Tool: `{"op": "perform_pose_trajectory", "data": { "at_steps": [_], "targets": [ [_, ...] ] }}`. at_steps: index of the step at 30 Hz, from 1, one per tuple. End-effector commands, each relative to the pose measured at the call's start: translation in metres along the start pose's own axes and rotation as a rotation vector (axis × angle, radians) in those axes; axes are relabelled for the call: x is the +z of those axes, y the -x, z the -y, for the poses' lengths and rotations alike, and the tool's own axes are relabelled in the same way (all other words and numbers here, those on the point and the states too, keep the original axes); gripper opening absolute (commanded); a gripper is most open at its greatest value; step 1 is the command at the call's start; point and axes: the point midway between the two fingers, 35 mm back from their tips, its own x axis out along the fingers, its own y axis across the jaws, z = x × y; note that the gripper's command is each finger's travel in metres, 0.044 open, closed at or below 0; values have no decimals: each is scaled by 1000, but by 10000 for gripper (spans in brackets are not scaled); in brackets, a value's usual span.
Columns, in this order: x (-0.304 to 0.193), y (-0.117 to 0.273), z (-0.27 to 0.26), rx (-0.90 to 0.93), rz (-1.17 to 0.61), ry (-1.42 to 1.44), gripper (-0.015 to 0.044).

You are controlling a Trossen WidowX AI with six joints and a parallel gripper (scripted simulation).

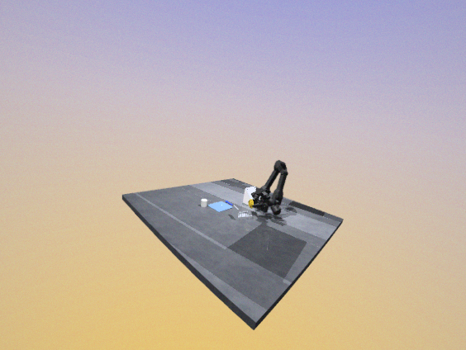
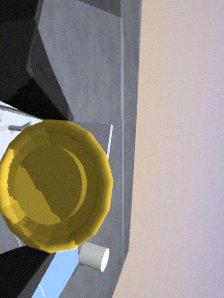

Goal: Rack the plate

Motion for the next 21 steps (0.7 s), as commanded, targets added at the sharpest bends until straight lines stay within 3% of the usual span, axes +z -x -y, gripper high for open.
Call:
{"op": "perform_pose_trajectory", "data": {
  "at_steps": [1,21],
  "targets": [
    [2,6,-5,72,28,-38,0],
    [-16,-2,-8,78,29,-35,0]
  ]
}}
